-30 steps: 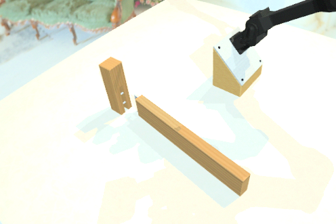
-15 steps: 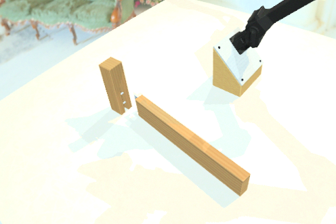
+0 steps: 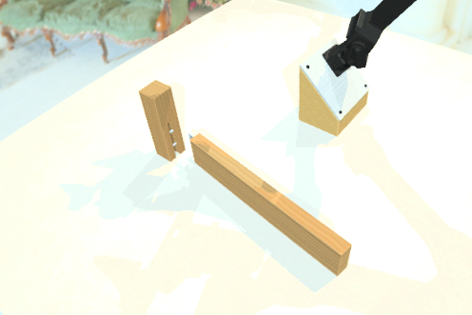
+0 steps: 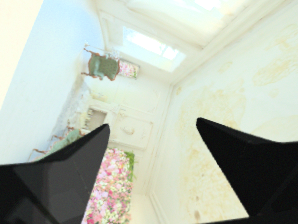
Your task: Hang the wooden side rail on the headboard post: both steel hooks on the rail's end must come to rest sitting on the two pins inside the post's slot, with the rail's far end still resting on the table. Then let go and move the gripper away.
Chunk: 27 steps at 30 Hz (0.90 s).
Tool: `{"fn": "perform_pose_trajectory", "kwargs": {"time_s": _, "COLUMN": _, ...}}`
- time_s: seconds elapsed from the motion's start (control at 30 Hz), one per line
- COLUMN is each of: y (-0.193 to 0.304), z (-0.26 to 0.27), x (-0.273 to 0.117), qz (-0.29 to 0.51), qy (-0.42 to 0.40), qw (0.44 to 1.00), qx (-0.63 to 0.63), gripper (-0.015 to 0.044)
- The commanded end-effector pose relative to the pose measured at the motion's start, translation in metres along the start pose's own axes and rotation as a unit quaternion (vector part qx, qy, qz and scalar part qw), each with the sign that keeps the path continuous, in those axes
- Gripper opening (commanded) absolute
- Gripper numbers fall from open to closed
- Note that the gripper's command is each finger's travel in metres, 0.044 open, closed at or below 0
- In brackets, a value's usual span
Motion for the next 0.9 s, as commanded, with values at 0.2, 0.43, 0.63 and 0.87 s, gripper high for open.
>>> {"fn": "perform_pose_trajectory", "kwargs": {"time_s": 0.2, "y": -0.103, "z": 0.056, "x": 0.026, "qz": -0.184, "qy": -0.041, "qw": 0.951, "qx": -0.246, "gripper": 0.0440}}
{"fn": "perform_pose_trajectory", "kwargs": {"time_s": 0.43, "y": -0.177, "z": 0.105, "x": 0.022, "qz": -0.327, "qy": -0.024, "qw": 0.853, "qx": -0.406, "gripper": 0.0440}}
{"fn": "perform_pose_trajectory", "kwargs": {"time_s": 0.63, "y": -0.234, "z": 0.152, "x": 0.004, "qz": -0.444, "qy": 0.025, "qw": 0.733, "qx": -0.515, "gripper": 0.0440}}
{"fn": "perform_pose_trajectory", "kwargs": {"time_s": 0.87, "y": -0.276, "z": 0.194, "x": -0.022, "qz": -0.533, "qy": 0.090, "qw": 0.610, "qx": -0.579, "gripper": 0.0440}}
Point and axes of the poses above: the point midway between the two fingers, 35 mm back from their tips, its own x axis out along the fingers, its own z axis across the jaws, y = z × x, the point moved 1 cm from there along -x, back along the fingers, and after that the axes turned 13 degrees about -x, right-handed, at the moved point
